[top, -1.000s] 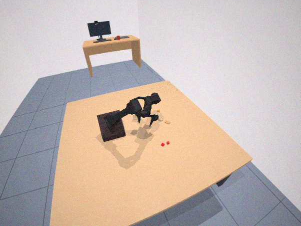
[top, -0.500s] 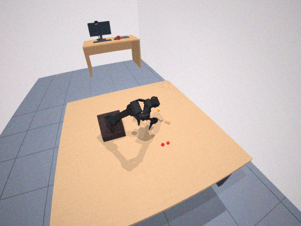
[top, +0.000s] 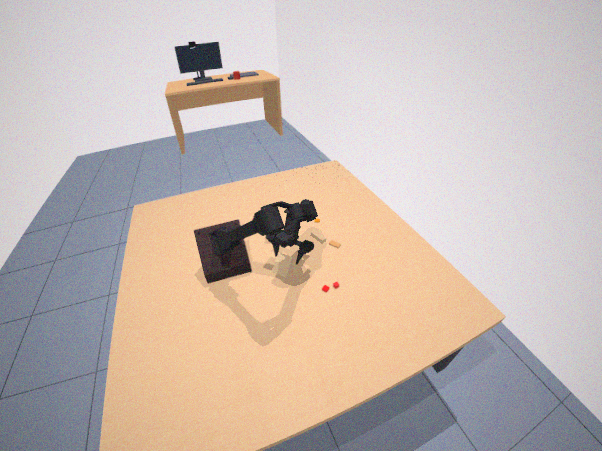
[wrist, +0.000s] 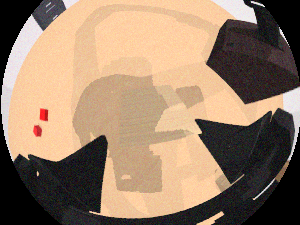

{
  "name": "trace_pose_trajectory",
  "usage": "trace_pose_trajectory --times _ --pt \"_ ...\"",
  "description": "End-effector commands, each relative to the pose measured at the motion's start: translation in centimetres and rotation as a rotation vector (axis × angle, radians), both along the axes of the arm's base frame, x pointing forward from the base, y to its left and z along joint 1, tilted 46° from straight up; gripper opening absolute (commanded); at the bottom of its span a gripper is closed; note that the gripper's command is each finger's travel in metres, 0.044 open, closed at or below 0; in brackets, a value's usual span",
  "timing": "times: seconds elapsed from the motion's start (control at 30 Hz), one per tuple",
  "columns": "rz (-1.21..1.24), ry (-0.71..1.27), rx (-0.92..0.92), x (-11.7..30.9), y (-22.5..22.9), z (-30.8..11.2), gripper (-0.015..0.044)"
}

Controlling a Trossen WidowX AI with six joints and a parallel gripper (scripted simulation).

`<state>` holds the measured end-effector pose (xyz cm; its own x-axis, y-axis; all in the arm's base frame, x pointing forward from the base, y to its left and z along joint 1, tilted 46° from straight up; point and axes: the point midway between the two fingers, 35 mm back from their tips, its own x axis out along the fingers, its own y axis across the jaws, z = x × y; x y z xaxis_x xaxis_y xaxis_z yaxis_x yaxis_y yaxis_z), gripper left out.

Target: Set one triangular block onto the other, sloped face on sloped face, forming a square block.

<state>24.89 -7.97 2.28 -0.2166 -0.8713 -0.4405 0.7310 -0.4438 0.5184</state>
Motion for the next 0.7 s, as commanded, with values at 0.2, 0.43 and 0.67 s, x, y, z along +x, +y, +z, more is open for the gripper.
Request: trace_pose_trajectory --times 0.2,0.43,0.67 --pt "-0.006 -0.008 -0.012 -0.8 -1.5 -0.6 0.0440" --pt "-0.012 -0.017 -0.020 -1.3 -2.4 -1.0 0.0440" --pt "-0.013 -0.019 -0.022 -1.4 -2.6 -1.1 0.0335"
